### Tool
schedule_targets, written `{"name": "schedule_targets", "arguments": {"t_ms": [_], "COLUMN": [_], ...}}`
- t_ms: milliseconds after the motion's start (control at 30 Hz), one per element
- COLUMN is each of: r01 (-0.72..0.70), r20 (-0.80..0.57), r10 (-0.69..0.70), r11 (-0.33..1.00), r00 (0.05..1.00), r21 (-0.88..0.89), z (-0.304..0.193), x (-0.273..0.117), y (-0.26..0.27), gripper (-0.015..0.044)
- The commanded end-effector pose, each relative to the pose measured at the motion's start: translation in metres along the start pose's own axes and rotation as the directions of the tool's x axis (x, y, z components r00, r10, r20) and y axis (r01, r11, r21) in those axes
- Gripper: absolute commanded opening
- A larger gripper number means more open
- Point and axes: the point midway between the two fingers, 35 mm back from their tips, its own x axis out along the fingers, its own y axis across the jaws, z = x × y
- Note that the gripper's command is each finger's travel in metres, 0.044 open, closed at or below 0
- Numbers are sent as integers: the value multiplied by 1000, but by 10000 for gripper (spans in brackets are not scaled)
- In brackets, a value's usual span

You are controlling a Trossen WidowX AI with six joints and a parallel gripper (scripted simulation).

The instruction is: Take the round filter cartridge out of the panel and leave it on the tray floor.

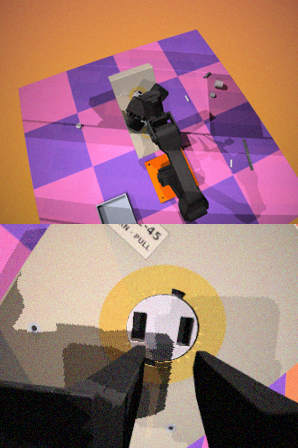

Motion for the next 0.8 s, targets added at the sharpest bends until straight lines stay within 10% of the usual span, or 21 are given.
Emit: {"name": "schedule_targets", "arguments": {"t_ms": [0, 767], "r01": [1, 2], "r20": [-4, -3], "r10": [-1, -2], "r11": [1000, 1000], "r00": [1000, 1000], "r21": [6, 6], "z": [-1, -3], "x": [7, 36], "y": [0, 1], "gripper": [114, 114]}}
